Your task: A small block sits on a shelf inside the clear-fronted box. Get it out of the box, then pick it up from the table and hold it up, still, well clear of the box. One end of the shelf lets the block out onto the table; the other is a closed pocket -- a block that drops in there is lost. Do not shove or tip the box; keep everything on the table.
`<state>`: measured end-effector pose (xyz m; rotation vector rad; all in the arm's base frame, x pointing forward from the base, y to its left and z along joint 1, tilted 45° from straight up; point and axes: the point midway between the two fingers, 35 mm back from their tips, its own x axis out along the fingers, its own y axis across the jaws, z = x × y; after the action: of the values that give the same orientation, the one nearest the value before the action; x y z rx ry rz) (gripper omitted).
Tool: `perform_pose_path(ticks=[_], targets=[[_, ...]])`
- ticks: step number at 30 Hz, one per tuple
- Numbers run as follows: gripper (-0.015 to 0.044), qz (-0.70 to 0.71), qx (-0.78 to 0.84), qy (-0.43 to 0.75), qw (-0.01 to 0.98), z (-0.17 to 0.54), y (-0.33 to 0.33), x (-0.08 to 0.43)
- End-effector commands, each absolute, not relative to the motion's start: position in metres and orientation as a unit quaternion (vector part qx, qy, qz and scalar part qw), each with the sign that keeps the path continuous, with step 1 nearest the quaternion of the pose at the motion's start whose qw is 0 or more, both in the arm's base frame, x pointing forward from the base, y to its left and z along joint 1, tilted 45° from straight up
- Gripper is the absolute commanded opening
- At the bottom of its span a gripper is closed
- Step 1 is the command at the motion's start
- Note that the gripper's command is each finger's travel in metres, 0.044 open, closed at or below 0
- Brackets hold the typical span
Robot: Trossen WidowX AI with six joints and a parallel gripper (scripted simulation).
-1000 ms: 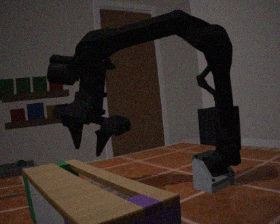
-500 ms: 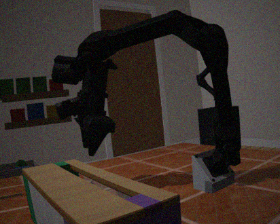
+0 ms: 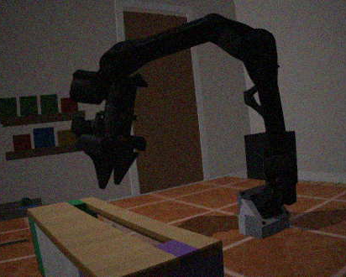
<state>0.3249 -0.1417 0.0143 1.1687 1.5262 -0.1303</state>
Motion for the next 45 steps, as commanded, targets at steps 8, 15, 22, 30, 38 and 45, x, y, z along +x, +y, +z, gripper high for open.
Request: perform_pose_path(ticks=[8,15,22,30,38,45], targets=[[0.0285,-0.365,0.787,0.478,0.135,0.005,-0.160,0.316],[0.0285,-0.426,0.807,0.409,-0.007,0.004,-0.163,0.314],[0.0285,-0.473,0.802,0.331,-0.153,0.003,-0.166,0.312],[0.0285,-0.506,0.776,0.262,-0.270,0.002,-0.168,0.311],[0.0285,-0.506,0.776,0.262,-0.270,0.002,-0.168,0.311],[0.0285,-0.506,0.776,0.262,-0.270,0.002,-0.168,0.311]])
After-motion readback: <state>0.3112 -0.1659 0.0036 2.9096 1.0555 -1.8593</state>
